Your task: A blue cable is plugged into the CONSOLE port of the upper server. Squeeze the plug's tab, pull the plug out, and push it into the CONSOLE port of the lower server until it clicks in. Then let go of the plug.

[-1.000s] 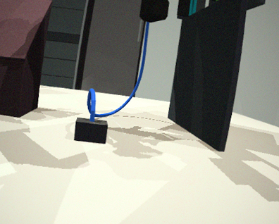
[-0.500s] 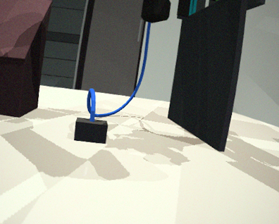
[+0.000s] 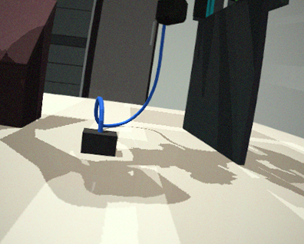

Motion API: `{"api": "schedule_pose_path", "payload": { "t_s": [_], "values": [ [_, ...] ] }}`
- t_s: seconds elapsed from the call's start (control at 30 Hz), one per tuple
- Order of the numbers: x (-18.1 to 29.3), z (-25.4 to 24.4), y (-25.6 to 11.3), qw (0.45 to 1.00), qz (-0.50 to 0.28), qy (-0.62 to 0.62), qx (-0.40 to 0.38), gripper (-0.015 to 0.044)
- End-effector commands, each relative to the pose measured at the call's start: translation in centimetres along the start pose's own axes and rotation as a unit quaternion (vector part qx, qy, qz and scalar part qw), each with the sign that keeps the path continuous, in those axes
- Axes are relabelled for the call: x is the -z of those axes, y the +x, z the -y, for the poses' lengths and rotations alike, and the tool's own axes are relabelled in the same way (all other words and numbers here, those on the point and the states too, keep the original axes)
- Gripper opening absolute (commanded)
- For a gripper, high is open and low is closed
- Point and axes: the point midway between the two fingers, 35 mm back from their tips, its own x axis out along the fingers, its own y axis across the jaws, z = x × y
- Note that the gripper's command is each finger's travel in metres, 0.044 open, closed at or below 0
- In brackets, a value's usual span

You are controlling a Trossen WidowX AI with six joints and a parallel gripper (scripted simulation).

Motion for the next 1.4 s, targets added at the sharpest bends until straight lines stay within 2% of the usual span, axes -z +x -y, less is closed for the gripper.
{"api": "schedule_pose_path", "payload": {
  "t_s": [0.0, 1.37],
  "values": [
    [-0.05, -0.22, 0.17, 1.000, -0.001, -0.002, -0.004, 0.0000],
    [-0.32, -0.21, 0.97, 1.000, -0.001, -0.003, -0.005, 0.0000]
  ]
}}
